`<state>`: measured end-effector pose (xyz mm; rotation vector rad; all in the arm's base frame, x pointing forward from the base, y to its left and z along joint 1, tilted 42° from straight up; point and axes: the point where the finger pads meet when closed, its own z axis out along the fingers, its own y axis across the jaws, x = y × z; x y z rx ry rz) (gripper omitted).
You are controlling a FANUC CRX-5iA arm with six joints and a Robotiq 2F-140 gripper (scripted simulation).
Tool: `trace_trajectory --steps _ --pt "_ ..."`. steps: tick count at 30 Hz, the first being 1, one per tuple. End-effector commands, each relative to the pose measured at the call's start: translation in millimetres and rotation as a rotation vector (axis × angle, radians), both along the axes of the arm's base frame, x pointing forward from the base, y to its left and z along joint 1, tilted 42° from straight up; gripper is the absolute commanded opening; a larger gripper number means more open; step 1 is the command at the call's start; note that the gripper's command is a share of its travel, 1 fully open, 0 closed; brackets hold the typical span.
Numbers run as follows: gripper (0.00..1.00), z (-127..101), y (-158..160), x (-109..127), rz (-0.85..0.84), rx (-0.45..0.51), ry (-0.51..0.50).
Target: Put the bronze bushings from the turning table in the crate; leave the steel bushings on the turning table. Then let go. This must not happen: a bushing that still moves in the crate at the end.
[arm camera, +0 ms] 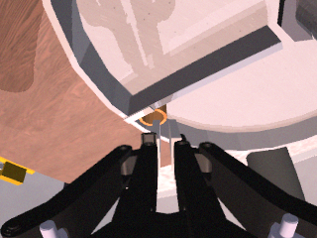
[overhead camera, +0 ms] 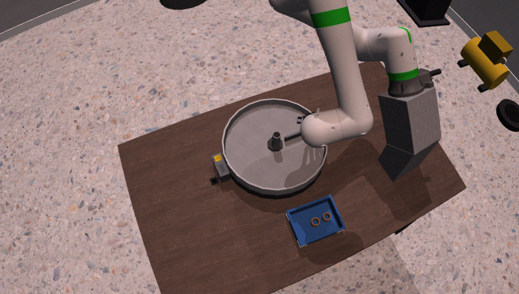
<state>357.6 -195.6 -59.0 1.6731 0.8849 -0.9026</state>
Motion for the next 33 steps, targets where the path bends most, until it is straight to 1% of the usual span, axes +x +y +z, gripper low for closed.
trace_trajectory --steps 1,9,33 --pt "0.06 -0.1 0.1 0.0 0.0 0.0 0.0" --pt "0.06 -7.3 -6.3 1.7 0.0 0.0 0.0" --pt "0.06 -8.2 -7.0 1.9 0.0 0.0 0.0"
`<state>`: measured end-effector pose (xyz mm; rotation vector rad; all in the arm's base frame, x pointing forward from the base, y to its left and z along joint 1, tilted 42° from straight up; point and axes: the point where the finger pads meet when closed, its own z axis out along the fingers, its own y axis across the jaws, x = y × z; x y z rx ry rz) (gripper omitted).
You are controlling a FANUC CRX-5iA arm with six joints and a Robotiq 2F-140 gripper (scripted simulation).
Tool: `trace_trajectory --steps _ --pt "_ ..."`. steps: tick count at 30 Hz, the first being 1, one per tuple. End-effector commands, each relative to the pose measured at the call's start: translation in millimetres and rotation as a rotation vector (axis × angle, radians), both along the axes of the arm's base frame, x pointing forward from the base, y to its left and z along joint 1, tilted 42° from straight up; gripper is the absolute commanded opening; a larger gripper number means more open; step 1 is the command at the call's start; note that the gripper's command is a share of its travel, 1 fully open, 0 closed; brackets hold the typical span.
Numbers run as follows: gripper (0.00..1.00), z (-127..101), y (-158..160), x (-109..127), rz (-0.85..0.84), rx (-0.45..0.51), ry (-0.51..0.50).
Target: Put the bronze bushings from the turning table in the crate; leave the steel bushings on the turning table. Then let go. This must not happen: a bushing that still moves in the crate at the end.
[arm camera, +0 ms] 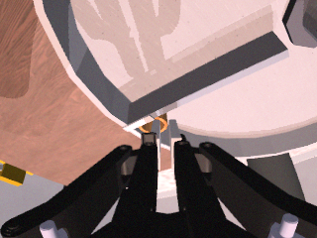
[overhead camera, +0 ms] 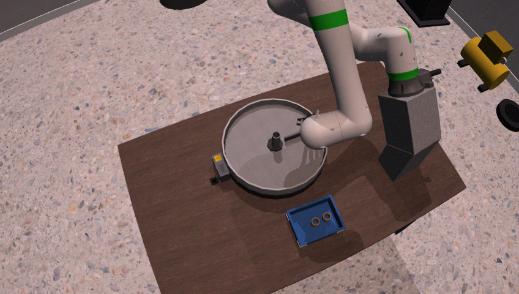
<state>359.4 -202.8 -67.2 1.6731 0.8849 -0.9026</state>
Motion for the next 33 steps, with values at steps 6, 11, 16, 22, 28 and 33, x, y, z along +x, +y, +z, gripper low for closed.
trace_trajectory --steps 6,11,16,22,28,33 --pt "0.06 0.0 0.1 0.0 0.0 0.0 0.0" --pt "0.06 0.0 0.1 0.0 0.0 0.0 0.0" --pt "0.0 0.0 0.1 0.0 0.0 0.0 0.0" --pt "0.0 0.0 0.1 0.0 0.0 0.0 0.0" --pt "0.0 0.0 0.1 0.0 0.0 0.0 0.0" --pt "0.0 0.0 0.1 0.0 0.0 0.0 0.0"
